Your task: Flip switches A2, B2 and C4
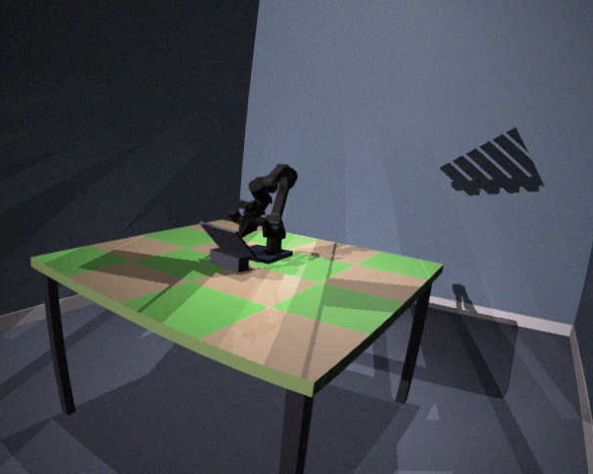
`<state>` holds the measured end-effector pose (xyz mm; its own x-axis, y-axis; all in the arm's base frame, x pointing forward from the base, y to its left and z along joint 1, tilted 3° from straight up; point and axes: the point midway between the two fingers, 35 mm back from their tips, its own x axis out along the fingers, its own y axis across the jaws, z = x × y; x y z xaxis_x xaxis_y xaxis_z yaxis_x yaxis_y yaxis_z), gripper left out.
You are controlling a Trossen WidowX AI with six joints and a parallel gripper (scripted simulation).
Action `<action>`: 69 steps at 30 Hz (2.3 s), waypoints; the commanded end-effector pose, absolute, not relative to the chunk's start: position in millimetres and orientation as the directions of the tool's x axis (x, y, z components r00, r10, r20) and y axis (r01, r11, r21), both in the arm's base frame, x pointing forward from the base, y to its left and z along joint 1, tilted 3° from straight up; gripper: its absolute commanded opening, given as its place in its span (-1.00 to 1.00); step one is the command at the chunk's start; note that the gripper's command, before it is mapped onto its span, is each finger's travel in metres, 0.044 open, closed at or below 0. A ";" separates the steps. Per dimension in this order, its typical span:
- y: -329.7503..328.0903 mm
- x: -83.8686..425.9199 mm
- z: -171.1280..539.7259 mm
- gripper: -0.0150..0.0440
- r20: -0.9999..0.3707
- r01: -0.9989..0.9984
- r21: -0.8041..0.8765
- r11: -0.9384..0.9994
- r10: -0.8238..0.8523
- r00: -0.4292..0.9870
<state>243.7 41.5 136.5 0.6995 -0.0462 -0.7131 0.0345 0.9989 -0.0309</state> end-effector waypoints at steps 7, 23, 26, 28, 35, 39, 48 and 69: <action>43.5 204.4 177.9 -0.49 -0.683 0.032 -0.019 0.999 -0.037 0.730; -5.6 175.0 149.8 -0.49 -0.684 0.032 -0.026 0.999 -0.042 0.728; -6.2 189.1 139.0 -0.49 -0.692 0.032 -0.027 0.999 -0.042 0.720; -7.0 200.2 128.3 -0.49 -0.700 0.032 -0.027 0.999 -0.042 0.713; -7.1 201.5 126.9 -0.49 -0.701 0.032 -0.027 0.999 -0.042 0.712; -7.5 208.0 120.6 -0.49 -0.700 0.032 -0.027 0.999 -0.042 0.713; -7.8 215.1 114.6 -0.49 -0.700 0.032 -0.027 0.999 -0.042 0.713; -8.1 219.3 110.7 -0.49 -0.700 0.032 -0.027 0.999 -0.042 0.713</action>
<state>218.6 -8.4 110.7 0.7121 -0.0445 -0.7007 0.0386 0.9990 -0.0242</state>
